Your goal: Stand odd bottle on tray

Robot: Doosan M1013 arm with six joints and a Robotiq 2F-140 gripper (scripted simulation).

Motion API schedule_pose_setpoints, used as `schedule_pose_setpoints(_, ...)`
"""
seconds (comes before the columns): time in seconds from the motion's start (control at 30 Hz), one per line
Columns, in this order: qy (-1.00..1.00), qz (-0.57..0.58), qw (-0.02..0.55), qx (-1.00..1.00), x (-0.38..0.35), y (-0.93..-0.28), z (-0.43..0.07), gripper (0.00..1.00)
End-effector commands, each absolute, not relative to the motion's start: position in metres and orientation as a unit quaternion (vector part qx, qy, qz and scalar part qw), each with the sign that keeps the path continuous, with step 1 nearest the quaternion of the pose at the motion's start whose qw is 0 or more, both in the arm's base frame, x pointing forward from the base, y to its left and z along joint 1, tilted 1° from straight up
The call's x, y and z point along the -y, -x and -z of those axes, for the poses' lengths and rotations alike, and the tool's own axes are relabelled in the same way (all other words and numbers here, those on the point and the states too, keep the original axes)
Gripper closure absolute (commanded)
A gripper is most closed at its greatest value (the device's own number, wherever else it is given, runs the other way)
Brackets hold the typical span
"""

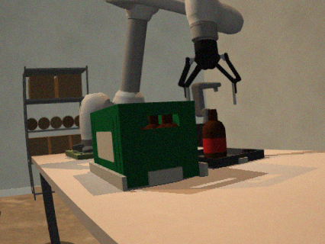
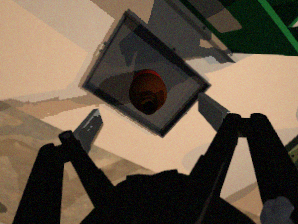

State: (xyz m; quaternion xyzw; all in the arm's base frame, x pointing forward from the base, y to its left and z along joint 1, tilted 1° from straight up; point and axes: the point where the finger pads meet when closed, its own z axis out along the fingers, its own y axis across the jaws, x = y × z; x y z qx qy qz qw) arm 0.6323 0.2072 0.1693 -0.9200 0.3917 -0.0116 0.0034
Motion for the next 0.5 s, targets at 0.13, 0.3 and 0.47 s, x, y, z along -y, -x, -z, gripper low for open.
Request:
schedule_pose_setpoints(0.13, 0.920, 0.012, 0.004, -0.392, -0.207, -0.632, -0.184, 0.00)
schedule_pose_setpoints(0.3, 0.920, 0.012, 0.004, -0.392, -0.207, -0.632, -0.194, 0.00)
schedule_pose_setpoints(0.47, 0.920, 0.012, 0.004, -0.392, -0.207, -0.631, -0.205, 0.00)
